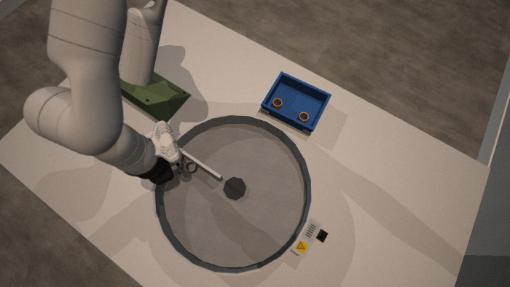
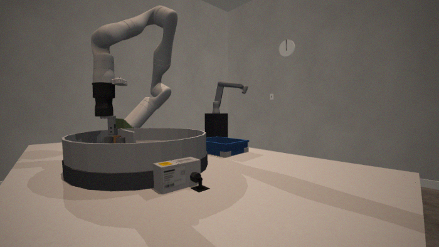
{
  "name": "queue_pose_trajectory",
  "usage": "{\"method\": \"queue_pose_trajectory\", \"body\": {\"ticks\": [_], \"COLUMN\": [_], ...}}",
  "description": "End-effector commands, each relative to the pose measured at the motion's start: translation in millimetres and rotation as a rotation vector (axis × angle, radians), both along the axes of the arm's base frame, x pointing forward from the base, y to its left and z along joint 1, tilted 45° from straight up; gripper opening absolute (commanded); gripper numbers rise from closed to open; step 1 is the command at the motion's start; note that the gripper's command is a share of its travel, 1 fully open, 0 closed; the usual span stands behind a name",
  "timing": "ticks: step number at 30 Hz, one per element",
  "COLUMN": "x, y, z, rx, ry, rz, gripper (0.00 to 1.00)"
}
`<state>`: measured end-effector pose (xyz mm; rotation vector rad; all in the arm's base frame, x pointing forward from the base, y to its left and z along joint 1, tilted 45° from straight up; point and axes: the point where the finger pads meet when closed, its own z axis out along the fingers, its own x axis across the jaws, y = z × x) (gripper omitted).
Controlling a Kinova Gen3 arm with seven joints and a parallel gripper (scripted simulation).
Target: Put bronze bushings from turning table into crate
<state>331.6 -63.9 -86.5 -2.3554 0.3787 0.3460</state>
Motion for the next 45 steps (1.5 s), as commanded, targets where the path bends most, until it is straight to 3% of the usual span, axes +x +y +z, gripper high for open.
{"method": "queue_pose_trajectory", "body": {"ticks": [1,29,34,45], "x": [2.1,3.1,7.0,7.0], "y": [-4,-9,-29,-29], "z": [2.3,7.6,28.3,28.3], "rx": [-0.004,-0.004,-0.005,-0.005], "ry": [-0.005,-0.005,-0.005,-0.005], "rz": [-0.002,-0.002,-0.003,-0.003], "gripper": [0.0,0.0,0.0,0.0]}}
